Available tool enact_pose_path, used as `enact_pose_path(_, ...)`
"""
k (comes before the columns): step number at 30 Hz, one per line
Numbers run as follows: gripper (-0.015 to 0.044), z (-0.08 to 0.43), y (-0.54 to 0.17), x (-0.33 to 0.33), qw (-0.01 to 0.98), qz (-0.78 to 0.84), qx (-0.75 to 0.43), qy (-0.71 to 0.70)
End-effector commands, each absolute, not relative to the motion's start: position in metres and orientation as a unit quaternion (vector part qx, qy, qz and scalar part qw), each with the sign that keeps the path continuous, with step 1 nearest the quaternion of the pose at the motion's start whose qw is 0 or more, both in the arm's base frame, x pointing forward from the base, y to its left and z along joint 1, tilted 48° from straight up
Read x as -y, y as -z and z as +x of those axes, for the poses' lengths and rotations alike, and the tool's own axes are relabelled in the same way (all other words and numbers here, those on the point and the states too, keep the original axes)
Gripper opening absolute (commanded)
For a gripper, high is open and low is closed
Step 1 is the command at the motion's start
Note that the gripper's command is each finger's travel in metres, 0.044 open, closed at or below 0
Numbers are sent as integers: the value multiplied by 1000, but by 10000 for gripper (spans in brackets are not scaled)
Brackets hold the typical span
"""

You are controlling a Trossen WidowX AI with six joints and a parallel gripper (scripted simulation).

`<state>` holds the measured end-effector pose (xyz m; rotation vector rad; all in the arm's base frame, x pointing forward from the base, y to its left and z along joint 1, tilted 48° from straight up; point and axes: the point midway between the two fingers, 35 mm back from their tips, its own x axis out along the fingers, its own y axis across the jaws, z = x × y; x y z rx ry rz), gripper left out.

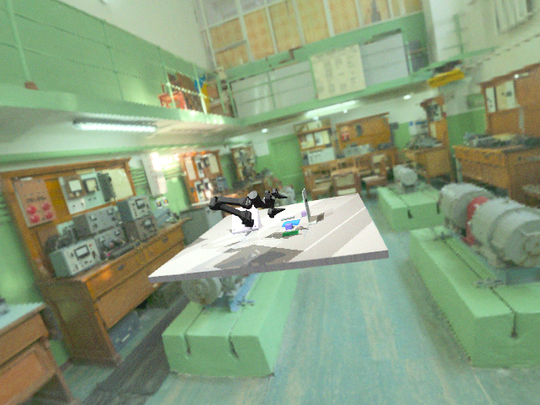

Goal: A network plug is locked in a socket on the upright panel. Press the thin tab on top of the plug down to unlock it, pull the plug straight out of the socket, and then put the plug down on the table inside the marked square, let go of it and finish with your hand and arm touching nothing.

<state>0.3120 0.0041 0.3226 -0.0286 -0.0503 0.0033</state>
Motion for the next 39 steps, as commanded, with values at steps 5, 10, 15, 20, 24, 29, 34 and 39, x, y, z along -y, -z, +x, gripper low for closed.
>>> enact_pose_path(5,269,324,-307,-12,1000,13,19,-15)
enact_pose_path(10,156,338,-283,-25,998,53,9,-33)
enact_pose_path(15,156,348,-258,-39,994,92,-2,-51)
enact_pose_path(20,156,354,-233,-52,989,131,-14,-68)
enact_pose_path(24,156,356,-213,-63,983,161,-25,-80)
enact_pose_path(29,156,356,-189,-76,975,199,-40,-95)
enact_pose_path(34,156,351,-166,-88,964,235,-57,-109)
enact_pose_path(39,156,344,-143,-100,952,271,-74,-122)
